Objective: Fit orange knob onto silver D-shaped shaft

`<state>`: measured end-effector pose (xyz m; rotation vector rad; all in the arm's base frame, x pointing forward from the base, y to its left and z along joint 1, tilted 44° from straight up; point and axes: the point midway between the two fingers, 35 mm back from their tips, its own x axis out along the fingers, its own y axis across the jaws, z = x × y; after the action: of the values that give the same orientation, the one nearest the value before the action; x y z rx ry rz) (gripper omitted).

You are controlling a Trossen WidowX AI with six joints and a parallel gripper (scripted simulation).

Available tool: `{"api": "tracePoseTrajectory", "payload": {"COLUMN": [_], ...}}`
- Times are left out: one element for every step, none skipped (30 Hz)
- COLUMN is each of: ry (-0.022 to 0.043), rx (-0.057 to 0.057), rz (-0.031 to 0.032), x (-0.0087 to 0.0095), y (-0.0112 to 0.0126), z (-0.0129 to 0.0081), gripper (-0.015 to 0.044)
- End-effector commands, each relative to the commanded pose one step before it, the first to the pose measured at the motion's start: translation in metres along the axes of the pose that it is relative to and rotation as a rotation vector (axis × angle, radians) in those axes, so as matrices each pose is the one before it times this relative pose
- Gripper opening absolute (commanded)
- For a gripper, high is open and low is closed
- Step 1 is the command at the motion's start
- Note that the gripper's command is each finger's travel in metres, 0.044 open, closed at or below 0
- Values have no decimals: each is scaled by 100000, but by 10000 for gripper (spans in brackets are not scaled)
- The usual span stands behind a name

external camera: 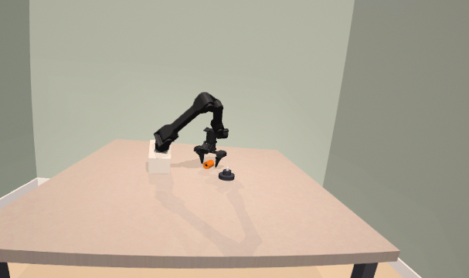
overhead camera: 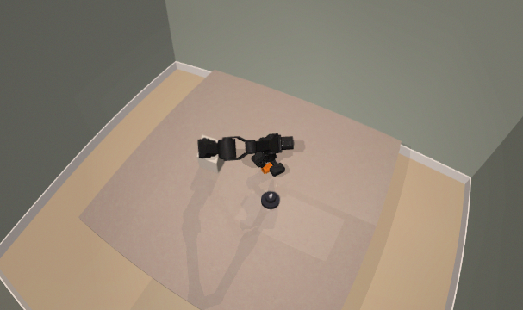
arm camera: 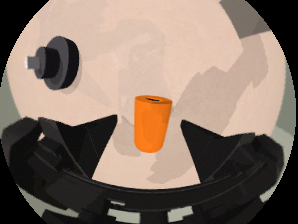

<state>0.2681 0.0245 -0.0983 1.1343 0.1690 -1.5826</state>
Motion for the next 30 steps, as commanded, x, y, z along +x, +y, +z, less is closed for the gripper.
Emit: {"api": "tracePoseTrajectory", "payload": {"ry": [97,126,113,-6,-59,-29,0,0,0,0,0,0,0,0,0,0,0,0,0,0,2,3,2,0,-2,-3,-5,-7,-9,-10], "rx": [135,-41,-54,-35,-10,-1,0,0,0,0,0,0,0,0,0,0,0,0,-1600,-4801,-8010,-9850,-9859,-9859,-9859,-9859,-9859,-9859,-9849,-9858], "rz": [-32,-76,-88,-32,12,10,0,0,0,0,0,0,0,0,0,0,0,0,1,4,10,17,18,18,18,18,17,17,16,15], "x": [-350,-976,-1659,-1693,-1029,-345,0,0,0,0,0,0,0,0,0,0,0,0,-3,-9,-17,-24,-25,-25,-25,-25,-25,-25,-25,-25], "y": [44,16,-7,-48,-47,-18,0,0,0,0,0,0,0,0,0,0,0,0,0,0,1,4,9,13,18,22,26,29,34,37], "z": [-58,-93,-73,33,73,34,0,0,0,0,0,0,0,0,0,0,0,0,-8,-24,-39,-47,-47,-46,-44,-42,-40,-37,-32,-28], "gripper": [440,440,440,440,440,440,440,440,440,440,440,440,440,440,440,440,440,440,440,440,440,440,440,440,440,440,440,440,440,440]}}
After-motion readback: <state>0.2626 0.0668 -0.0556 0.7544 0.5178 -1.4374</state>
